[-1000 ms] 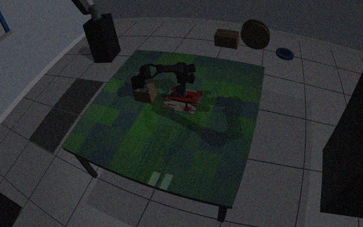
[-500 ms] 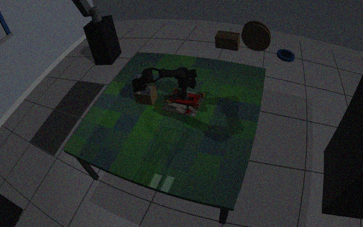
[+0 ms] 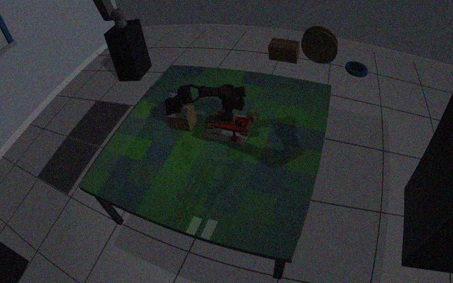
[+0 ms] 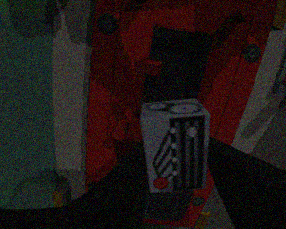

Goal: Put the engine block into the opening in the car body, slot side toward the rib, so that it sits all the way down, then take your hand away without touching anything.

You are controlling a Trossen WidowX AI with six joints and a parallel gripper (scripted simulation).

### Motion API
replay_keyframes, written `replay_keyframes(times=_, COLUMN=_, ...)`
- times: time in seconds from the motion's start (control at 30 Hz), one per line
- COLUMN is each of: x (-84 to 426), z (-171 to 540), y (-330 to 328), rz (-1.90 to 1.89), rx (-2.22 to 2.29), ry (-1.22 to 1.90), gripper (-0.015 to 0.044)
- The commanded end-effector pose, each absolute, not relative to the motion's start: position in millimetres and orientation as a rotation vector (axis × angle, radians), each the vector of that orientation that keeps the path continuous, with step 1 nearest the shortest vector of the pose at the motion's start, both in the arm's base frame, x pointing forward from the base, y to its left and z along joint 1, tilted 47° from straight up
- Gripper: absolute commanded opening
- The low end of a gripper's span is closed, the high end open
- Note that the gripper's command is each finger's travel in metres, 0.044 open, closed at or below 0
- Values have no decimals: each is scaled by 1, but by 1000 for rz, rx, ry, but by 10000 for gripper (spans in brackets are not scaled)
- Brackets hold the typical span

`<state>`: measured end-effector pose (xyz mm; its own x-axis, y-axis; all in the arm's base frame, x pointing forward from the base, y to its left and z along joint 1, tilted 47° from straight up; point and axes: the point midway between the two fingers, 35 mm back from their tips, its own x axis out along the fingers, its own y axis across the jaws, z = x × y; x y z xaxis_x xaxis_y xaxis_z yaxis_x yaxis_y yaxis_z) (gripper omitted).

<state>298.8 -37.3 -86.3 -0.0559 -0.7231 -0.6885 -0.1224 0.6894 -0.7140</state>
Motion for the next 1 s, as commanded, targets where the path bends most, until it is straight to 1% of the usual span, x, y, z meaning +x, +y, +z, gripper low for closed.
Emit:
replay_keyframes(times=0.0, x=297, z=-88, y=-39, rz=-563, rx=-721, ry=1584, gripper=85)
replay_keyframes(times=0.1, x=299, z=-85, y=-35, rz=-562, rx=-721, ry=1583, gripper=6)
replay_keyframes(times=0.13, x=299, z=-84, y=-33, rz=-561, rx=-720, ry=1583, gripper=0)
replay_keyframes(times=0.97, x=309, z=-34, y=24, rz=-552, rx=-714, ry=1582, gripper=0)
